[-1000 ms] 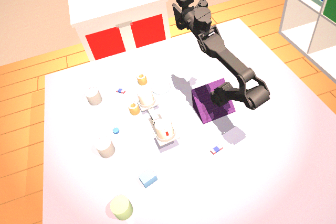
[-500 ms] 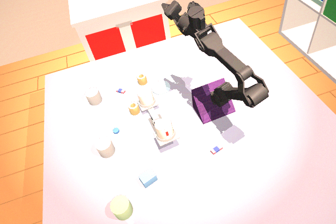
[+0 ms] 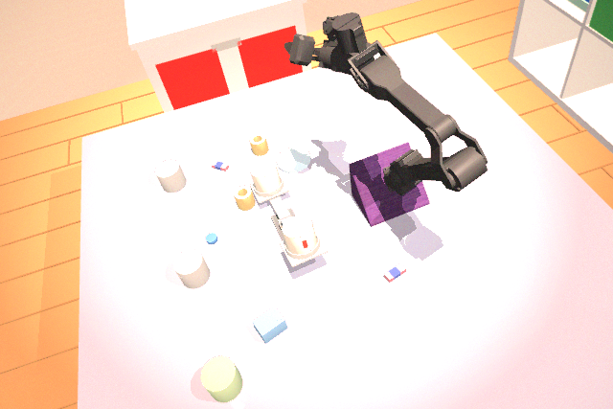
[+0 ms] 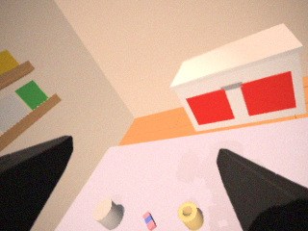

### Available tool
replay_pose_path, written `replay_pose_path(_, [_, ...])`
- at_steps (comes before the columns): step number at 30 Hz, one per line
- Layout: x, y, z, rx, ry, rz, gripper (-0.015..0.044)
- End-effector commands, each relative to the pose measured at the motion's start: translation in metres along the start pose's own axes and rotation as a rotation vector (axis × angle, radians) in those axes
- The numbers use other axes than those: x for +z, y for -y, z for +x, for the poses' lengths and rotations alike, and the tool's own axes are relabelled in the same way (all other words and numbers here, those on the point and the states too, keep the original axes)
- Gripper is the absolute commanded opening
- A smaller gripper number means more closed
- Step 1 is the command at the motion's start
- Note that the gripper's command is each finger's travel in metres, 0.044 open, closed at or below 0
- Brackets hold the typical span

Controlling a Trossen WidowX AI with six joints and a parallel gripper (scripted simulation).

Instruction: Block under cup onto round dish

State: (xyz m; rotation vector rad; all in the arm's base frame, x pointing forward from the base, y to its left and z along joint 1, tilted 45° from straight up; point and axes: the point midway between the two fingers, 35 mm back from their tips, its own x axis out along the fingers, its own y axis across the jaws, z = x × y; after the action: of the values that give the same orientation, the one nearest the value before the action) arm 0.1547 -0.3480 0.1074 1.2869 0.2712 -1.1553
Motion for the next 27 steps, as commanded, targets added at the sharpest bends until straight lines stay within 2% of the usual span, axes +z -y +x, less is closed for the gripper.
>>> replay_pose_path(1, [-0.015,0.005,0.004,-0.012,-0.088,-0.096,0.0440])
replay_pose_path(14, [-0.067,0.017,0.000,0.029,-0.375,-0.423,0.0440])
replay_pose_path(27, [-0.118,0.021,-0.020,0.206,-0.652,-0.718,0.0440])
